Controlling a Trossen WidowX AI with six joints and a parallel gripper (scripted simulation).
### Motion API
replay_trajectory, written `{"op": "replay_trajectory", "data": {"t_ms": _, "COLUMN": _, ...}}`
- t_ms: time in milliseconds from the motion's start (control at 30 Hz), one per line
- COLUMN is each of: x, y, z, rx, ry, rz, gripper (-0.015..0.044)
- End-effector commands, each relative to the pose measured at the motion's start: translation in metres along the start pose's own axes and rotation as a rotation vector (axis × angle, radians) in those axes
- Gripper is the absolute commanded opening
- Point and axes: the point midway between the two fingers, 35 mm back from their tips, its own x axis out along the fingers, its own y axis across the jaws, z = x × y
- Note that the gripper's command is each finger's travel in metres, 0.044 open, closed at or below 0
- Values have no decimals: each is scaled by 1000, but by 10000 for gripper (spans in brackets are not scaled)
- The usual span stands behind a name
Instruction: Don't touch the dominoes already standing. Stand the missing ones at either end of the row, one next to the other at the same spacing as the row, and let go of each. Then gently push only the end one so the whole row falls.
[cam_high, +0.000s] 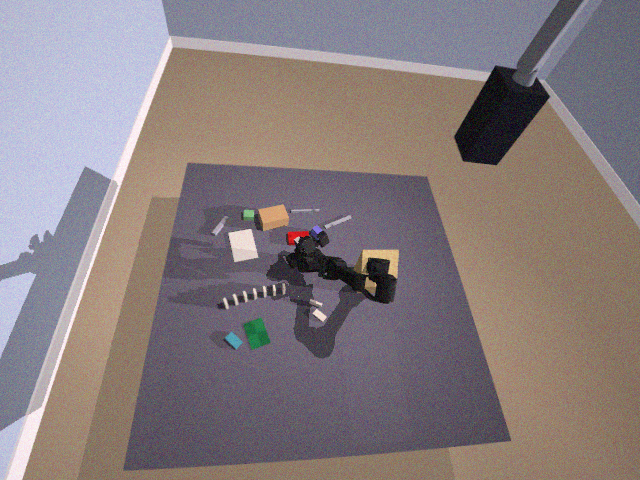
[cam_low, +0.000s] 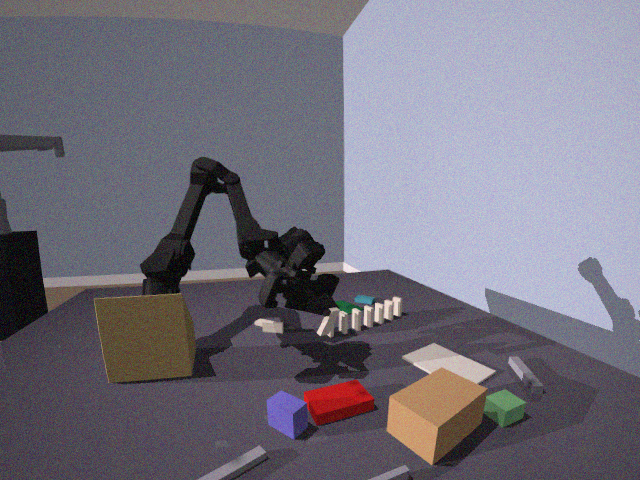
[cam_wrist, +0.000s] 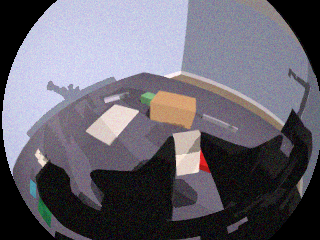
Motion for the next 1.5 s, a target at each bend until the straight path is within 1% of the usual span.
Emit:
{"op": "replay_trajectory", "data": {"t_ms": 0, "x": -9, "y": 1, "z": 3, "rx": 38, "ry": -65, "rz": 26, "gripper": 107}}
{"op": "replay_trajectory", "data": {"t_ms": 433, "x": -42, "y": -4, "z": 8, "rx": 193, "ry": -269, "rz": 125, "gripper": 107}}
{"op": "replay_trajectory", "data": {"t_ms": 1100, "x": -42, "y": -4, "z": 8, "rx": 195, "ry": -271, "rz": 127, "gripper": 107}}
{"op": "replay_trajectory", "data": {"t_ms": 1467, "x": -30, "y": 7, "z": -14, "rx": 198, "ry": -259, "rz": 121, "gripper": 107}}
